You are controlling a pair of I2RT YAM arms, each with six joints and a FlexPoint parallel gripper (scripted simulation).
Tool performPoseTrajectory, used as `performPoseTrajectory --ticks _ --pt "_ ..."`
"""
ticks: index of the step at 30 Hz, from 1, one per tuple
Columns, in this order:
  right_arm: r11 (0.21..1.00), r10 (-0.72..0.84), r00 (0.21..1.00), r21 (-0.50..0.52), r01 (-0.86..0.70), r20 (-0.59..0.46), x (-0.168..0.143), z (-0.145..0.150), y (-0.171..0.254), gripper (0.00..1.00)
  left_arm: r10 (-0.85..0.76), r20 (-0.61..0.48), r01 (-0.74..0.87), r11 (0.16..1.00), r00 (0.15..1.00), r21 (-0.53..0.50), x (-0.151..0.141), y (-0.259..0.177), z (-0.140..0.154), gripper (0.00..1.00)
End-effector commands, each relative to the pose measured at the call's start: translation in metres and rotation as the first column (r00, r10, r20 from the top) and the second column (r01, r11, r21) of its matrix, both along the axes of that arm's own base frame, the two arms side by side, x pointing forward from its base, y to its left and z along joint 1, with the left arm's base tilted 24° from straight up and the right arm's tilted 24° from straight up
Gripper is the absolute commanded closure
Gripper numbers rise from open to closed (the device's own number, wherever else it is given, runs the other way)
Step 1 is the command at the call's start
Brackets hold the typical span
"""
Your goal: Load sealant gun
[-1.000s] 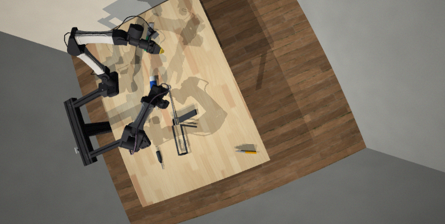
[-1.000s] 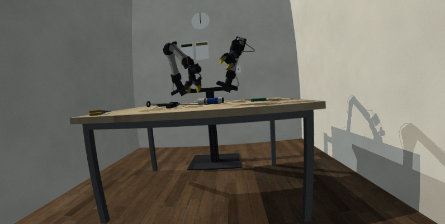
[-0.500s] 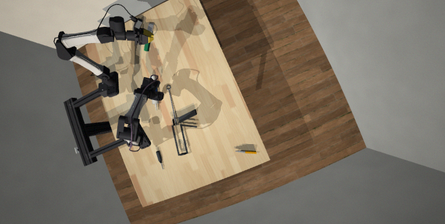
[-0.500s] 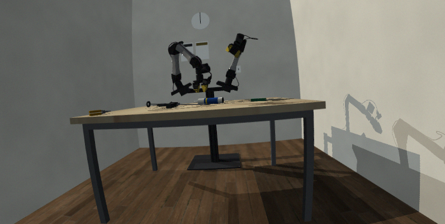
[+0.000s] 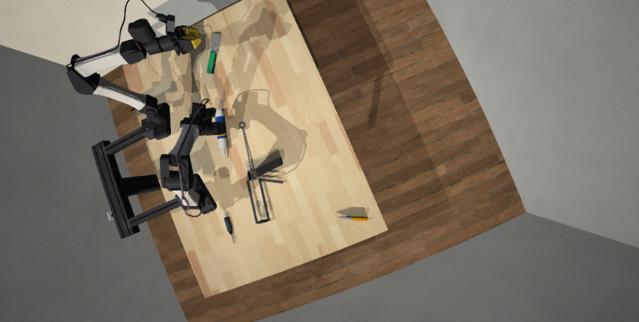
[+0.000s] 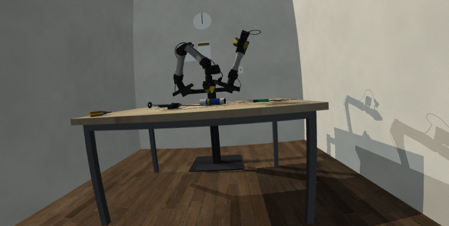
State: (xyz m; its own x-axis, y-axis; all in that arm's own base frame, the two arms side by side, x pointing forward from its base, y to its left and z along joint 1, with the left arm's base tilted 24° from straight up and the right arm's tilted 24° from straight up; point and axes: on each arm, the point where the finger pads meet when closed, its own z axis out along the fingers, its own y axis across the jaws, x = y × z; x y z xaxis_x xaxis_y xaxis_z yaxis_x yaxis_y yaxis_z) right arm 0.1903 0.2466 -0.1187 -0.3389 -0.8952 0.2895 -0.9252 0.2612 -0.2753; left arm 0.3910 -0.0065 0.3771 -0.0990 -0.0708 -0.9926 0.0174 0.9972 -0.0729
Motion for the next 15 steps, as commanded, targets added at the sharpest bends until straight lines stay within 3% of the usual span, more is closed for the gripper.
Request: performPoseTrajectory --ticks 1,6,15 --pt "0.997 0.053 0.998 -0.045 -0.055 -0.035 -0.008 -0.009 0.002 0.26 0.008 0.102 -0.016 0.997 0.995 0.074 -0.011 0.006 0.022 0.47" --pt "0.992 0.108 0.993 -0.065 -0.11 -0.038 -0.014 -0.016 0.01 0.26 0.03 0.141 -0.047 0.992 0.989 0.121 -0.023 0.012 0.03 0.47" --pt "0.995 0.063 0.997 -0.075 -0.067 -0.05 -0.016 -0.023 -0.004 0.26 -0.015 0.187 0.002 0.997 0.982 0.073 -0.024 -0.002 0.057 0.47"
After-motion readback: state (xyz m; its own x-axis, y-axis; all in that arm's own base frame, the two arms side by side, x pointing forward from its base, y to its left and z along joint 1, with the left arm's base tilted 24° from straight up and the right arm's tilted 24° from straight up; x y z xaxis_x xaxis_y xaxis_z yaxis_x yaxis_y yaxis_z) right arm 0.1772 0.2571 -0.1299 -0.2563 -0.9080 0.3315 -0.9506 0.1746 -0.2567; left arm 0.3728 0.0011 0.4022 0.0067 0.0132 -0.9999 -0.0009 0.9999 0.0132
